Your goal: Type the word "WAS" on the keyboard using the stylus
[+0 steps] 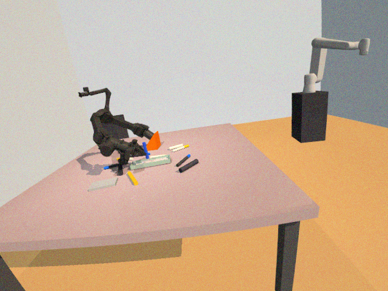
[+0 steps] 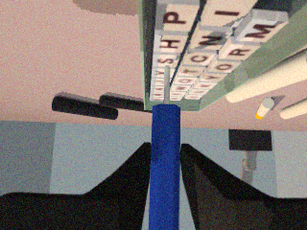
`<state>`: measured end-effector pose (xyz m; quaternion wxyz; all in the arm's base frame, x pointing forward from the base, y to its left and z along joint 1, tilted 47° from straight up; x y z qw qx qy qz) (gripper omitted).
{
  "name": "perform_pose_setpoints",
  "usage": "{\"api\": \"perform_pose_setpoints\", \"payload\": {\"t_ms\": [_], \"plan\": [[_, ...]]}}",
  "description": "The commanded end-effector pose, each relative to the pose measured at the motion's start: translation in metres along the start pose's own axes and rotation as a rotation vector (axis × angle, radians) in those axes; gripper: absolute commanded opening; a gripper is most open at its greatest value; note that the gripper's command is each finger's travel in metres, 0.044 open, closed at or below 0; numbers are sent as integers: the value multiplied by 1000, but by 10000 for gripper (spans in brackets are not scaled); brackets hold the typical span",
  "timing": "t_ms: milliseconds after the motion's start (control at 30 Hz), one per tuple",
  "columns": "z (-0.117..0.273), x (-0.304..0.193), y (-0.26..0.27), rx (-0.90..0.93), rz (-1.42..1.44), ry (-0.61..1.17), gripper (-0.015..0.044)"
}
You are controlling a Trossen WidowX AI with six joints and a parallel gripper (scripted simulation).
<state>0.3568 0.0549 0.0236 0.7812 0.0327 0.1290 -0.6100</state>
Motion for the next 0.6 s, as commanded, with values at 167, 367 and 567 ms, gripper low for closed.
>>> {"api": "perform_pose_setpoints", "payload": {"t_ms": [167, 367, 567], "plan": [[17, -28, 2, 5, 4, -1, 81], [14, -26, 2, 4, 12, -5, 81], [14, -26, 2, 4, 12, -5, 81]]}}
Point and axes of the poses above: the point midway between the two fingers, 35 mm back from their tips, its own z axis back along the fingers, its own y axis across the jaws, x = y × z, the point moved 3 cm from there along z, back along the fingers, and after that the axes turned 3 degrees about z, right-handed, at the moved point
